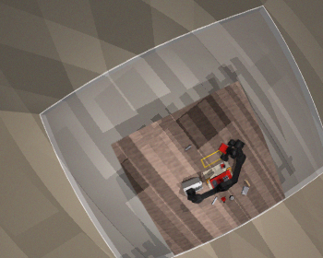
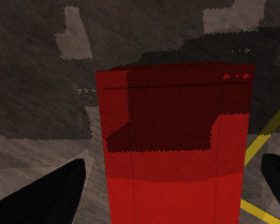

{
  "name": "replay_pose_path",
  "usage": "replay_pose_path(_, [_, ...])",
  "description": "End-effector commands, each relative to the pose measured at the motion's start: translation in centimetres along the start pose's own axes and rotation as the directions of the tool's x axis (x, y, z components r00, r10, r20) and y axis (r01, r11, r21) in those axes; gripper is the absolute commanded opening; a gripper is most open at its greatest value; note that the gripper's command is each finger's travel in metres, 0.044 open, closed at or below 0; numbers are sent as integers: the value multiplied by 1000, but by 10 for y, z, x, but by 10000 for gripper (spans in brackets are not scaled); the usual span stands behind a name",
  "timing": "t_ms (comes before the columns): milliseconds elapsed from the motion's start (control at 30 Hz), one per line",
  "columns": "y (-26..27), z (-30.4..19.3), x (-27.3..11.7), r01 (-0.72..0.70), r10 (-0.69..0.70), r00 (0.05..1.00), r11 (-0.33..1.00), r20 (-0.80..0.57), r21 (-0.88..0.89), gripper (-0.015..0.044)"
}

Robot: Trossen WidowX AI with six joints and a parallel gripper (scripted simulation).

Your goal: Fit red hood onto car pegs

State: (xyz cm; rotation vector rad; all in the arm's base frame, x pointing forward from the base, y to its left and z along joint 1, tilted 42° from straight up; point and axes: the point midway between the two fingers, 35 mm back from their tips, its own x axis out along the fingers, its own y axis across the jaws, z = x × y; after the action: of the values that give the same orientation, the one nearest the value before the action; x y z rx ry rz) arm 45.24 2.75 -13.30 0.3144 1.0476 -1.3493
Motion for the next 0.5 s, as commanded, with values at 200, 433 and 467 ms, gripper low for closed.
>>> replay_pose_path(200, [-1, 0, 6, 4, -4, 1000, 1000, 4, -6, 440])
replay_pose_path(433, [-1, 0, 10, 4, -4, 1000, 1000, 4, -6, 440])
replay_pose_path(467, [-1, 0, 10, 4, -4, 1000, 1000, 4, -6, 440])
